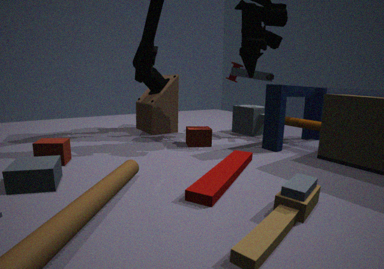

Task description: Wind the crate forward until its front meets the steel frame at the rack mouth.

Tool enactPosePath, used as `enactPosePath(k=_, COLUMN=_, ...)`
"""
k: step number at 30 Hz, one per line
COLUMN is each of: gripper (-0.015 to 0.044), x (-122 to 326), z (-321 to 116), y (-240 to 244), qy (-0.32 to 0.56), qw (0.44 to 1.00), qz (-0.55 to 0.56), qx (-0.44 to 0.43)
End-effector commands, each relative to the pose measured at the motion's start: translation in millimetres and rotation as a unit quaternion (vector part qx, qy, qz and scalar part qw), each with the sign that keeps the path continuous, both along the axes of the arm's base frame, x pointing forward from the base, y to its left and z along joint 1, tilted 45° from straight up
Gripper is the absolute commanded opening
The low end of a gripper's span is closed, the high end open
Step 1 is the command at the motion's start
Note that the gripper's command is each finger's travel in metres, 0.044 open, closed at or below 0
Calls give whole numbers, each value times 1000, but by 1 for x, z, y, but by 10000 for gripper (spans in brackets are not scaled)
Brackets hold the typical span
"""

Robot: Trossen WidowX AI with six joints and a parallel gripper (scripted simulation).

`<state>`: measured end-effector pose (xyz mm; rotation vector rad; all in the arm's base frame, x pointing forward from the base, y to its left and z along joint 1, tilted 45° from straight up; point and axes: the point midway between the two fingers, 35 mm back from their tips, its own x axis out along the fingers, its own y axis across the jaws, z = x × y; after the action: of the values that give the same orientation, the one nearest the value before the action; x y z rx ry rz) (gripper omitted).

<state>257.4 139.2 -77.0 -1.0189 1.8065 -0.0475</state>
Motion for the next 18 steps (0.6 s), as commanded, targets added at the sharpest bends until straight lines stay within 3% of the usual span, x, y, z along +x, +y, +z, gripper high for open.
enactPosePath(k=1, gripper=0, x=-10, z=-14, y=15, qy=-33, qw=999, qz=-35, qx=-6)
enactPosePath(k=18, gripper=0, x=-46, z=-55, y=42, qy=-122, qw=982, qz=-135, qx=-40)
